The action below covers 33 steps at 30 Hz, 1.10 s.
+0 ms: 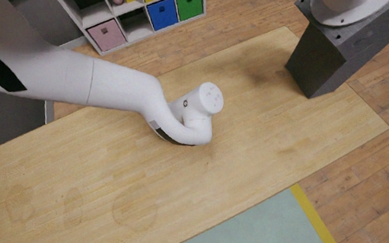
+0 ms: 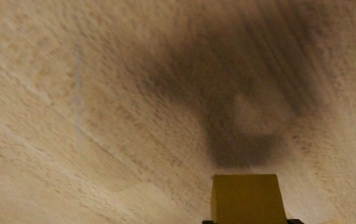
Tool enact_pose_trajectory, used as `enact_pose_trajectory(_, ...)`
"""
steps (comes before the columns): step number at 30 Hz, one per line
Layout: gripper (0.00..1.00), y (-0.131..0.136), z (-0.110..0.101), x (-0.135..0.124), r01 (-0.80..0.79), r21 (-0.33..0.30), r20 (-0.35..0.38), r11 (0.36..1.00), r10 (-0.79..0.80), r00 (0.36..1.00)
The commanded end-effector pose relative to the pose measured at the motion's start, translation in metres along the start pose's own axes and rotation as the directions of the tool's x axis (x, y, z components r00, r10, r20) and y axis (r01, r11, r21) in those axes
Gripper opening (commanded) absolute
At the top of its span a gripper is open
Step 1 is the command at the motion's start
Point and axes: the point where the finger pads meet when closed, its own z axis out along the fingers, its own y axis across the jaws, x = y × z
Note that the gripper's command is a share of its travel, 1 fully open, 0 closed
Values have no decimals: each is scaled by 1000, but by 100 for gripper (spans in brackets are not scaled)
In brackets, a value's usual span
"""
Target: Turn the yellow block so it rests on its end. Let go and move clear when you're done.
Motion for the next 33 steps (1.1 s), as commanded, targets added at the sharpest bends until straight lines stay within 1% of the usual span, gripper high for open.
enact_pose_trajectory(1, 34, 0, 3, 3, 0, 0, 1, 1000, 0, 1000)
enact_pose_trajectory(15, 34, 0, 16, 15, 0, 0, 1, 1000, 0, 1000)
enact_pose_trajectory(31, 34, 0, 17, 16, 0, 0, 1, 1000, 0, 1000)
enact_pose_trajectory(32, 100, 0, 17, 16, 0, 0, 1, 1000, 0, 1000)
enact_pose_trajectory(33, 100, 0, 17, 16, 0, 0, 1, 1000, 0, 1000)
